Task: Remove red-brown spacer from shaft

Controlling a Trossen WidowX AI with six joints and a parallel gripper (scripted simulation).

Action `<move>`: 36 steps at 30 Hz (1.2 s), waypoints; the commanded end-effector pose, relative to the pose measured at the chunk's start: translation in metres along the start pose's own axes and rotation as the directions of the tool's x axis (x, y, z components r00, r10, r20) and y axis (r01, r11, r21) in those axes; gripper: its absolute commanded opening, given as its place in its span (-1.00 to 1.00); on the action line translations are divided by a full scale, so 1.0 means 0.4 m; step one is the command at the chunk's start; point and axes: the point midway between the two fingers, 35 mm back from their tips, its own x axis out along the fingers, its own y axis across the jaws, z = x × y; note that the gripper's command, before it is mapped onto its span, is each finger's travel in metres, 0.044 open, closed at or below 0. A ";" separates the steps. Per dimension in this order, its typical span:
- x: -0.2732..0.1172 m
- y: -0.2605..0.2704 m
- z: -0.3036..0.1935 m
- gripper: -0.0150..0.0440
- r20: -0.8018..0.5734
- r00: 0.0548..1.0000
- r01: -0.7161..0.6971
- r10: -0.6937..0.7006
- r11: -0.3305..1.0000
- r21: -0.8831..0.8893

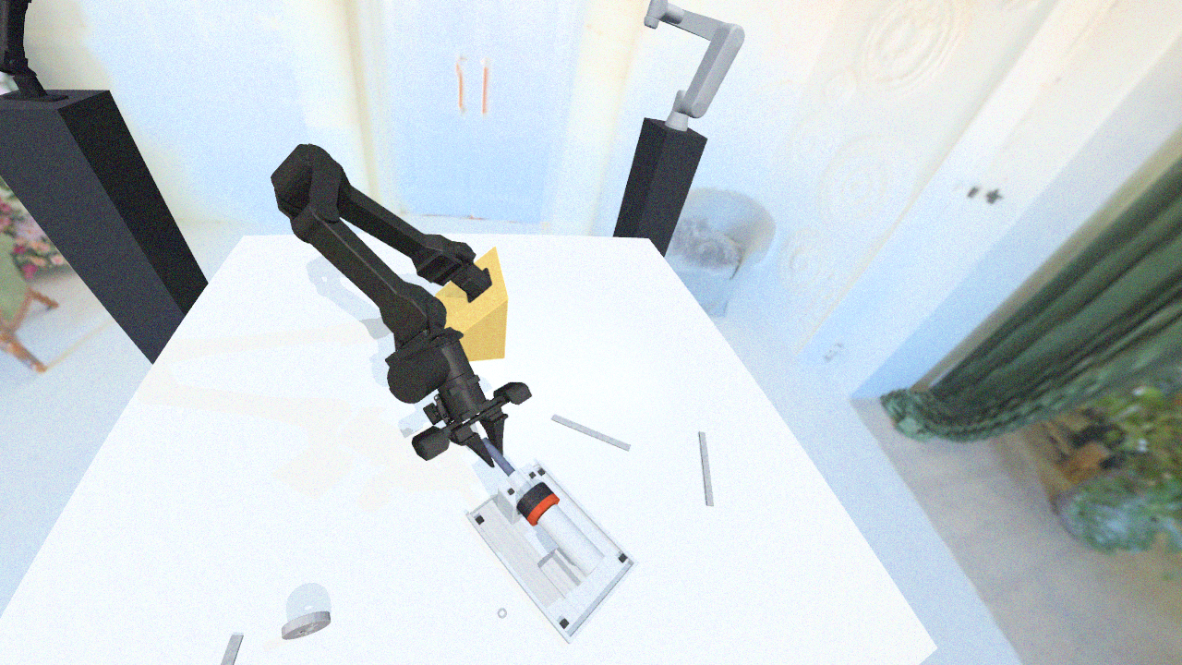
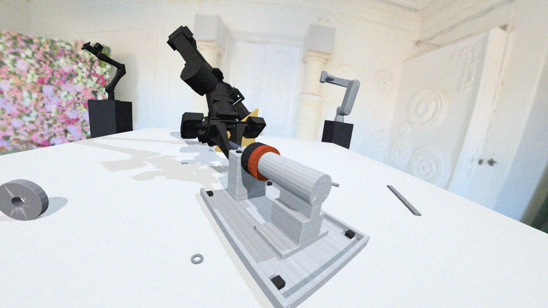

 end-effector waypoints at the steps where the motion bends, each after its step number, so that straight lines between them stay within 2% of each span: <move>1: -0.001 -0.001 0.001 -0.49 0.000 1.000 0.001 -0.001 1.000 -0.004; 36: -0.008 -0.001 0.008 -0.49 0.000 1.000 0.001 -0.001 1.000 -0.005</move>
